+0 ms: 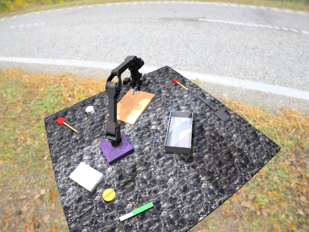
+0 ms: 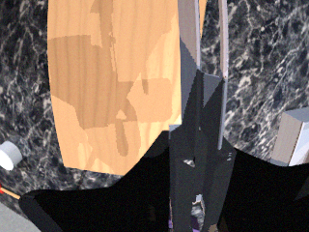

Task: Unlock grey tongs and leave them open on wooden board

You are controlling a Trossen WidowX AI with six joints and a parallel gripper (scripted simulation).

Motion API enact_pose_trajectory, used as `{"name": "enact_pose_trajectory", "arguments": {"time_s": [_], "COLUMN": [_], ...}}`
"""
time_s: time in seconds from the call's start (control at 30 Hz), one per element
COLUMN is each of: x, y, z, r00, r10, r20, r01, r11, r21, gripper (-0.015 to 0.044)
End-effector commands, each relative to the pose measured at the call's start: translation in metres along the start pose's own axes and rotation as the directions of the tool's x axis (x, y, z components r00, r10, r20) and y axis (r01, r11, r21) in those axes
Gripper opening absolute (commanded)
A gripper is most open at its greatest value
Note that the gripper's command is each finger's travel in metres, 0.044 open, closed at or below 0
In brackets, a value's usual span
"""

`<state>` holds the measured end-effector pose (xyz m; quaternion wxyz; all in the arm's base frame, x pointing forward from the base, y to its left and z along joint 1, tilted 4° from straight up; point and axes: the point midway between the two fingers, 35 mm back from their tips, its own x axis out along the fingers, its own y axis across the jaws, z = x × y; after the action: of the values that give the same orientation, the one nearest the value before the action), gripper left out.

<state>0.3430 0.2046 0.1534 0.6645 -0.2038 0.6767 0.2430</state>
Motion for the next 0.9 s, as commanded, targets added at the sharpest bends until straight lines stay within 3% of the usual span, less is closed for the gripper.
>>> {"name": "enact_pose_trajectory", "arguments": {"time_s": [0.0,0.2,0.6,0.87], "x": [-0.003,-0.003,-0.002,0.006], "y": [0.023,0.054,0.055,0.056], "z": [0.0,-0.002,-0.002,0.007], "r00": [1.0,1.0,1.0,0.994], "r10": [0.005,0.01,0.008,-0.021], "r20": [0.008,0.005,0.012,0.105], "r01": [-0.006,-0.01,-0.01,0.003], "r11": [0.997,0.983,0.983,0.985], "r21": [0.078,0.184,0.186,0.17], "gripper": [-0.015,-0.015,-0.015,-0.015]}}
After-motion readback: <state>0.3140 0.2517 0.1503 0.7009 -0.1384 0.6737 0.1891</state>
